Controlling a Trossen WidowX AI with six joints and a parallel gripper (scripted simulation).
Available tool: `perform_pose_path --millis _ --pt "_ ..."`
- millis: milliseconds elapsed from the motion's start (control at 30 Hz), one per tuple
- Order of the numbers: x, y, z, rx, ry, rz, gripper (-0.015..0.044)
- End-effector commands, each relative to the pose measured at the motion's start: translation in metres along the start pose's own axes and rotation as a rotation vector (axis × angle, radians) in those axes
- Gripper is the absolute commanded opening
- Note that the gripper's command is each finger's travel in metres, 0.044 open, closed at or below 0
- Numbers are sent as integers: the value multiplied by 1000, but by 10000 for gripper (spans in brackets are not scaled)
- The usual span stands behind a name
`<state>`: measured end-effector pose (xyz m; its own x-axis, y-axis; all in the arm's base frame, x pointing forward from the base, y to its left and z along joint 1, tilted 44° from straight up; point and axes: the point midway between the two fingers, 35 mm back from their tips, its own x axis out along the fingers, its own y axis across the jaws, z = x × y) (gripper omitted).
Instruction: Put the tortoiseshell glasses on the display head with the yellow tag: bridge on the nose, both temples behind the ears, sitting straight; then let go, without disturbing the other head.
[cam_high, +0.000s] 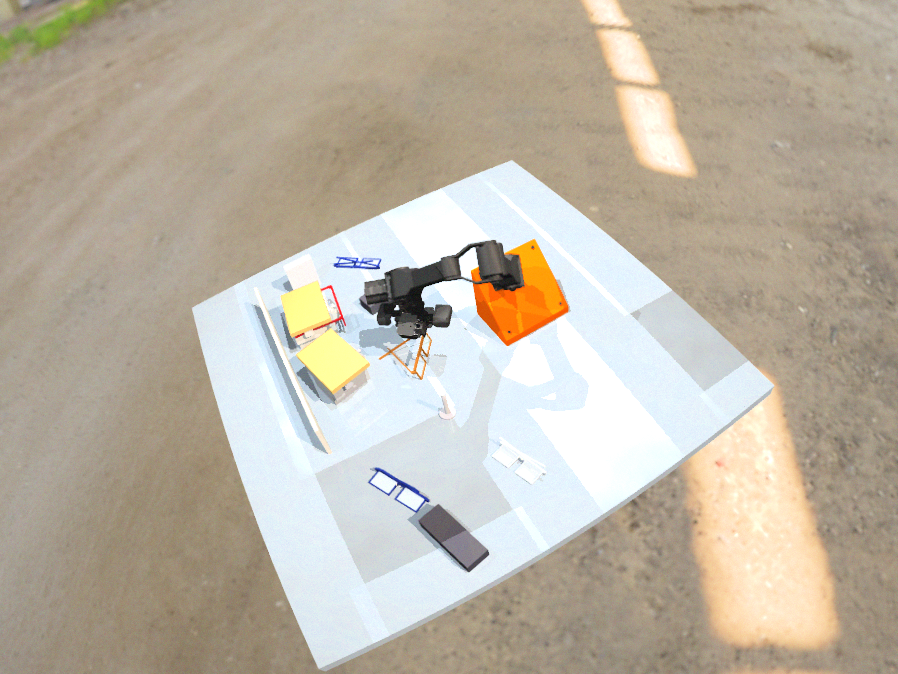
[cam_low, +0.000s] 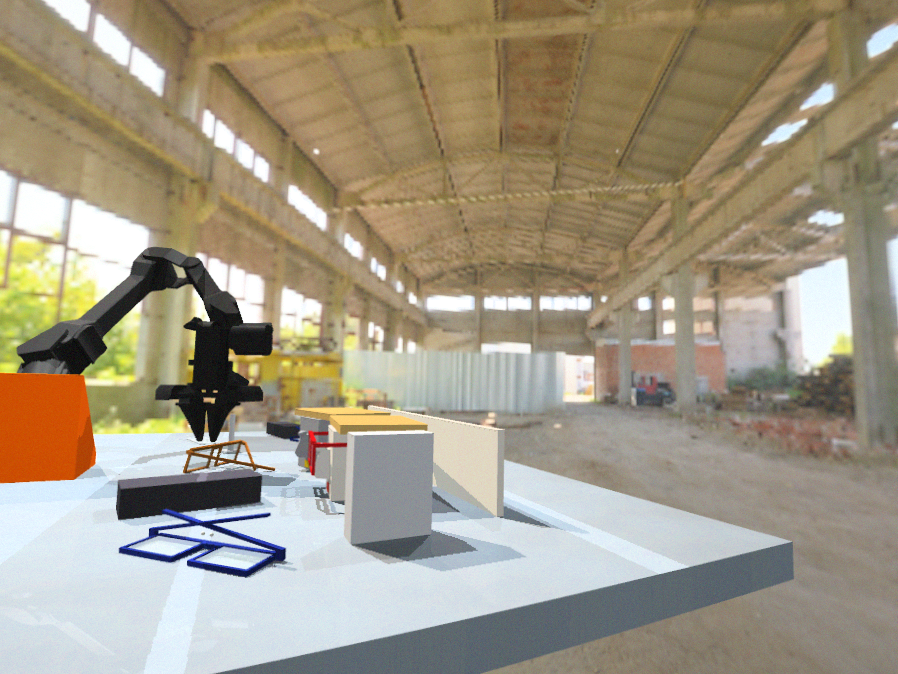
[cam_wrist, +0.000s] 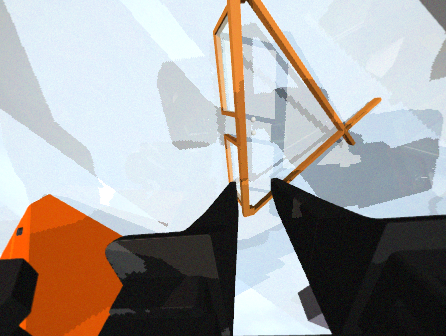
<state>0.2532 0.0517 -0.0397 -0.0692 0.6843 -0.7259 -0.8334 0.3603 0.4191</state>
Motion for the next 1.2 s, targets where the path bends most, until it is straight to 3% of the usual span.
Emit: perform_pose_path --millis 0,1000,1167 --pt "9 3 -1 7 0 10 120" --pt "36 4 -2 7 -3 13 120" --pt "35 6 -2 5 0 12 87"
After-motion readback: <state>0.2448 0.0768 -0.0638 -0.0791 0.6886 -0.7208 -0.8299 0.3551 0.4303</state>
